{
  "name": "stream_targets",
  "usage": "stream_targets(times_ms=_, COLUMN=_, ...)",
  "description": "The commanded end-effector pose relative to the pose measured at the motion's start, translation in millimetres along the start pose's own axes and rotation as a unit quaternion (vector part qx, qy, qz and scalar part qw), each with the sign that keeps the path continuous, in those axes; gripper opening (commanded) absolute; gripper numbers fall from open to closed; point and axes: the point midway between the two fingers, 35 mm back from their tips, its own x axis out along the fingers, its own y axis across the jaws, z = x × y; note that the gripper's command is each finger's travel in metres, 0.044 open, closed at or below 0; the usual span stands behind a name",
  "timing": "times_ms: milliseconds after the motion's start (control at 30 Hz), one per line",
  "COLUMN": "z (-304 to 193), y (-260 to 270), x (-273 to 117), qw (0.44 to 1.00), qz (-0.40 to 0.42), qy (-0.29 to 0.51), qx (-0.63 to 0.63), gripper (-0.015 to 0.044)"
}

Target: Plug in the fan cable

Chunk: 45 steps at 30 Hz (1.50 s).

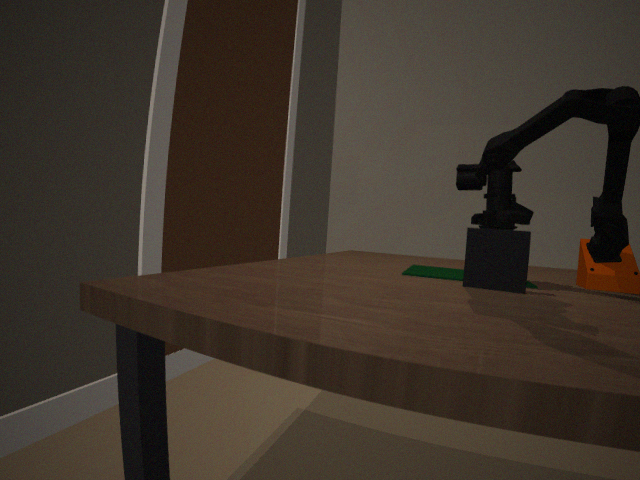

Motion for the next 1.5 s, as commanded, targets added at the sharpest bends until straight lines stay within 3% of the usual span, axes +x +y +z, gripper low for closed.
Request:
stream_targets(times_ms=0, z=0, y=-2, x=0, qw=1.0, qz=-0.002, qy=0.002, qx=0.01, gripper=0.0)
stream_targets(times_ms=833, z=9, y=-3, x=-1, qw=1.0, qz=-0.002, qy=0.001, qx=0.01, gripper=0.0)
stream_targets(times_ms=1000, z=9, y=-3, x=21, qw=1.0, qz=-0.002, qy=0.002, qx=0.009, gripper=0.0)
stream_targets(times_ms=1467, z=8, y=-3, x=21, qw=1.0, qz=-0.002, qy=0.002, qx=0.013, gripper=0.0)
